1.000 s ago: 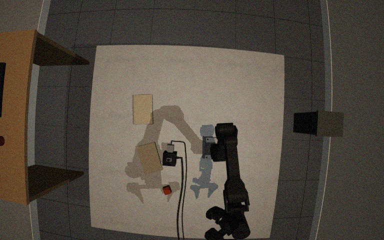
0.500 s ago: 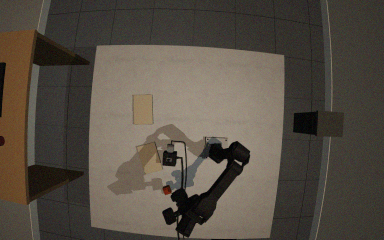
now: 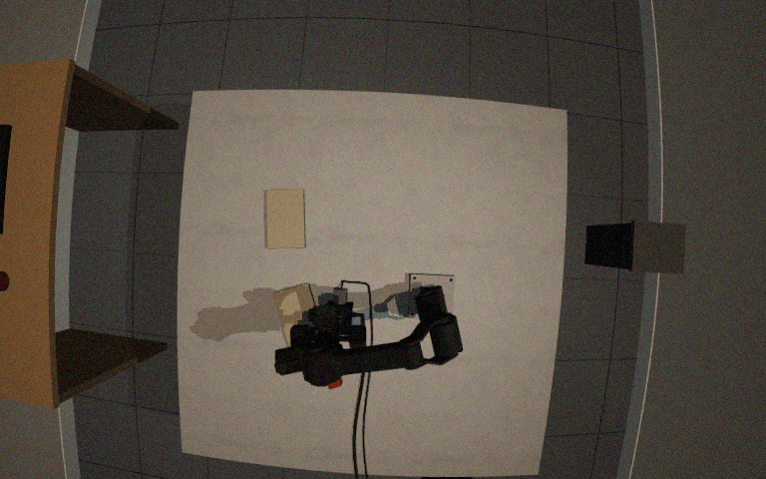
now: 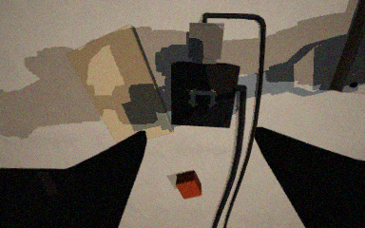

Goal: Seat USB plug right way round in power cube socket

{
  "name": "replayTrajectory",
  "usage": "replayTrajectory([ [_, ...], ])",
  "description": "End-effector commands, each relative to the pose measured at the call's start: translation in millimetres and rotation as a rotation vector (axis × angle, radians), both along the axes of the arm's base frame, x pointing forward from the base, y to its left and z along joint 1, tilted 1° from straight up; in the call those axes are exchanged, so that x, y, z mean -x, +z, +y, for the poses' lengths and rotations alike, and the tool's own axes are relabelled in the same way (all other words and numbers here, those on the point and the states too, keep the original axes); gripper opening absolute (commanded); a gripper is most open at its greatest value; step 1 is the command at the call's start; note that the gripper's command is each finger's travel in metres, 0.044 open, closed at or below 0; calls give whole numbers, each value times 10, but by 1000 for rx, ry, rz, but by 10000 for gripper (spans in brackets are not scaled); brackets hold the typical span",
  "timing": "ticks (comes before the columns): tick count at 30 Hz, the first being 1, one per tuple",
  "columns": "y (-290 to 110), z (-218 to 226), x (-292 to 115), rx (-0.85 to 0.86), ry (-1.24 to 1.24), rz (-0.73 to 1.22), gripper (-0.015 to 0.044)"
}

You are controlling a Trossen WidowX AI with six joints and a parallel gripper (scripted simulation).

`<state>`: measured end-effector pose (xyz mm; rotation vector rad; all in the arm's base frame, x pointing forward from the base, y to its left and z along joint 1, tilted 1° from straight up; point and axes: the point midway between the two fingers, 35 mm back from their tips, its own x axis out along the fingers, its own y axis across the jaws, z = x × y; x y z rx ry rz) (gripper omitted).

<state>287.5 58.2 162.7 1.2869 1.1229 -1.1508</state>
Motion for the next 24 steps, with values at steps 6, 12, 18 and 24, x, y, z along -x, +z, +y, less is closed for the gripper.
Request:
replayTrajectory([
  [6,-54,-165,14,-5,-23,64,440],
  [12,-104,-160,14,-5,-23,64,440],
  [18,-165,-159,13,-5,-23,64,440],
  [24,-225,-159,11,-5,-23,64,440],
])
